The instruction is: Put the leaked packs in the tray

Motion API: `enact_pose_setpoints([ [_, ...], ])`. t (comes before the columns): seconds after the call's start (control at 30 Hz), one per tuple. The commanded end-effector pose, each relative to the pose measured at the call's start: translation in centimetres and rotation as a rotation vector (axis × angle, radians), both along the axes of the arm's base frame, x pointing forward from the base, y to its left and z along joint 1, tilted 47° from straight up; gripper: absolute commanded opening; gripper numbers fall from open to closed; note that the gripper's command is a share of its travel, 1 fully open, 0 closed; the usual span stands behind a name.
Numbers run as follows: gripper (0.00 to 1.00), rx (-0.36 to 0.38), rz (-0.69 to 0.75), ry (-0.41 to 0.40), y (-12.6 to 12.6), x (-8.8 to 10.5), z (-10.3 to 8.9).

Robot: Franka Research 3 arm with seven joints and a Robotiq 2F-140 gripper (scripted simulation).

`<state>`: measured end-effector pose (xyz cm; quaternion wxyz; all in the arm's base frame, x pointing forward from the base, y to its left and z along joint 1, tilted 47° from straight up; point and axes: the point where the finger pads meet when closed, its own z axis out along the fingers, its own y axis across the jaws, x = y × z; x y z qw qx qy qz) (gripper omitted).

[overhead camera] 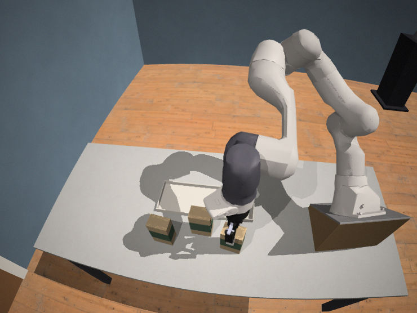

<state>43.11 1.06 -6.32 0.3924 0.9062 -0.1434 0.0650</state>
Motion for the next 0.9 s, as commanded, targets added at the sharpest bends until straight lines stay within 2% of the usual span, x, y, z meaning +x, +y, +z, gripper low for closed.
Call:
enact_pose_setpoints([
  [0.0, 0.25, -0.001, -0.004, -0.002, -0.16, -0.13, -0.14],
  [0.73, 0.25, -0.001, -0.004, -0.002, -0.16, -0.13, -0.14],
  [0.77, 0.55, -0.001, -0.004, -0.002, -0.16, -0.13, -0.14],
  [0.87, 0.55, -0.001, -0.004, -0.002, -0.16, -0.13, -0.14],
])
